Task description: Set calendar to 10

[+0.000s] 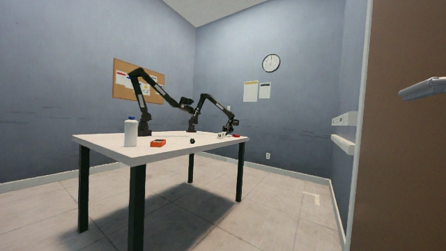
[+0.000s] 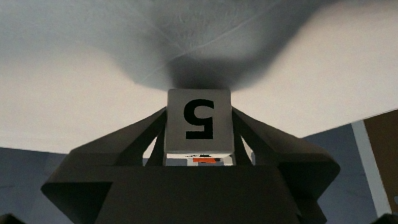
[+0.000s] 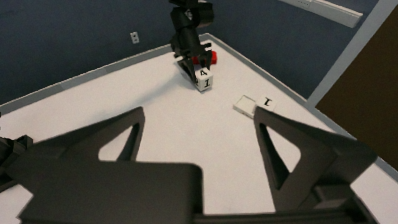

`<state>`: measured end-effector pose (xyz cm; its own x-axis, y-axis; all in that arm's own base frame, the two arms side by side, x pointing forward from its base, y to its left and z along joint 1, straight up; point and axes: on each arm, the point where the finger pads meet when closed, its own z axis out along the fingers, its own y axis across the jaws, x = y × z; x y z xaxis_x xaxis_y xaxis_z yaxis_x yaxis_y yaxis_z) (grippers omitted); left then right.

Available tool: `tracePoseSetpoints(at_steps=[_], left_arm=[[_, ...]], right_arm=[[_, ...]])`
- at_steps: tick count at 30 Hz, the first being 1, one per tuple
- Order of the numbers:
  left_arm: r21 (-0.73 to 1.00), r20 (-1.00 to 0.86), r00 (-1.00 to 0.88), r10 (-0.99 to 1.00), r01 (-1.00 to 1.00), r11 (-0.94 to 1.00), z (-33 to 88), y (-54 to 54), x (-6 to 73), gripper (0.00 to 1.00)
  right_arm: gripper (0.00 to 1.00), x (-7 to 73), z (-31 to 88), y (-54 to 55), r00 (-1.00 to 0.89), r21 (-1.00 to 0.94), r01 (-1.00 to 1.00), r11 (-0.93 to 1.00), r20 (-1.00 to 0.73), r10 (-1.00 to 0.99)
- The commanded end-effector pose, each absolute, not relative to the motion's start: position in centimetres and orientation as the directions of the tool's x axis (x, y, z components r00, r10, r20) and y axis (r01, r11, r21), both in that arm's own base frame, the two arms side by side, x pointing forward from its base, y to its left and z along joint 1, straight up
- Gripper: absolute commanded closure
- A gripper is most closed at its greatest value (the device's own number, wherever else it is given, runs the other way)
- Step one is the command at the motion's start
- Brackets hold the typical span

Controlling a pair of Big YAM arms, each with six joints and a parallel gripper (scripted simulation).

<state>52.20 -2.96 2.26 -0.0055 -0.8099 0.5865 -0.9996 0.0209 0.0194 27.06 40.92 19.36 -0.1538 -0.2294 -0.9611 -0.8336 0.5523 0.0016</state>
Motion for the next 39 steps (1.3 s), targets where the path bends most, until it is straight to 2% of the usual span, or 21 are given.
tracePoseSetpoints(at_steps=[1, 39], left_arm=[[-0.017, 0.584, -0.026, -0.811, -1.000, 0.020, 4.8, -3.7, 54.2, 0.60], [-0.010, 0.584, -0.020, -0.812, -1.000, 0.018, 2.1, -3.1, 53.2, 0.60]], right_arm=[[0.00, 27.1, 19.7, 41.2, -0.148, 0.000, -0.835, 0.550, -0.963, -0.225], [0.00, 27.1, 19.7, 41.2, -0.148, 0.000, -0.835, 0.550, -0.963, -0.225]])
